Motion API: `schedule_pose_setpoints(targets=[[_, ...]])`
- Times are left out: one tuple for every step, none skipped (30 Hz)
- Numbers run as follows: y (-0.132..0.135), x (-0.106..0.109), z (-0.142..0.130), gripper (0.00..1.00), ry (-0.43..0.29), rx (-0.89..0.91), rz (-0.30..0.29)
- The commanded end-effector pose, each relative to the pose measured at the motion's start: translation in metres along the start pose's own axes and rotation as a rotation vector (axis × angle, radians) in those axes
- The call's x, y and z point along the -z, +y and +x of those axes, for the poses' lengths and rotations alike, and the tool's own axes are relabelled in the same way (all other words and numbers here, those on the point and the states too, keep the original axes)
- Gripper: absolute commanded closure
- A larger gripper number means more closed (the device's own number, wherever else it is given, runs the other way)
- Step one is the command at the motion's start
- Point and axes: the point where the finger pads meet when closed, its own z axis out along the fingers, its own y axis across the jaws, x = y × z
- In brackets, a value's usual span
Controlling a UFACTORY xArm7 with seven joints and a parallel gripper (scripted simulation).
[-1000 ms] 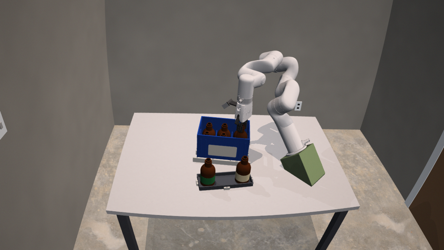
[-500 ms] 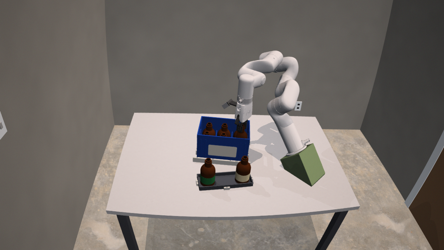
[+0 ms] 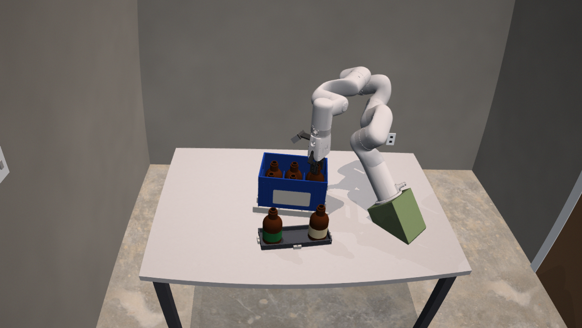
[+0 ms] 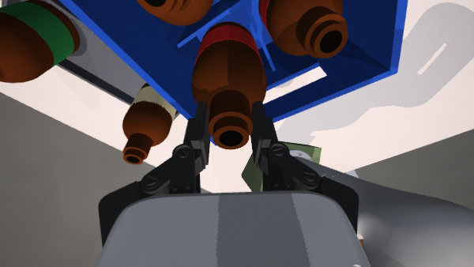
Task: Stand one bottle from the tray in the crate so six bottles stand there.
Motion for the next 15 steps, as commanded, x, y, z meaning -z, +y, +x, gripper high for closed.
schedule_pose_setpoints(targets=[[-0.001, -0.001, 0.000, 1.00, 0.001, -0.001, 0.003], [-0.001, -0.002, 0.000, 1.00, 0.001, -0.001, 0.003], [-0.001, -0.002, 0.000, 1.00, 0.001, -0.001, 0.003], [-0.001, -0.003, 0.000, 1.00, 0.001, -0.001, 0.003], [-0.001, -0.004, 0.000, 1.00, 0.001, -0.001, 0.003], [-0.001, -0.005, 0.000, 1.00, 0.001, -0.001, 0.003], [-0.001, -0.006, 0.000, 1.00, 0.001, -0.001, 0.003], [-0.001, -0.007, 0.001, 1.00, 0.001, -0.001, 0.003], [-0.001, -0.008, 0.001, 1.00, 0.001, -0.001, 0.003], [-0.001, -0.010, 0.001, 1.00, 0.001, -0.001, 0.003], [-0.001, -0.010, 0.001, 1.00, 0.001, -0.001, 0.003], [-0.001, -0.010, 0.001, 1.00, 0.001, -0.001, 0.003], [-0.001, -0.011, 0.001, 1.00, 0.001, -0.001, 0.003], [-0.001, -0.012, 0.001, 1.00, 0.001, -0.001, 0.003], [-0.001, -0.013, 0.001, 1.00, 0.001, -0.001, 0.003]])
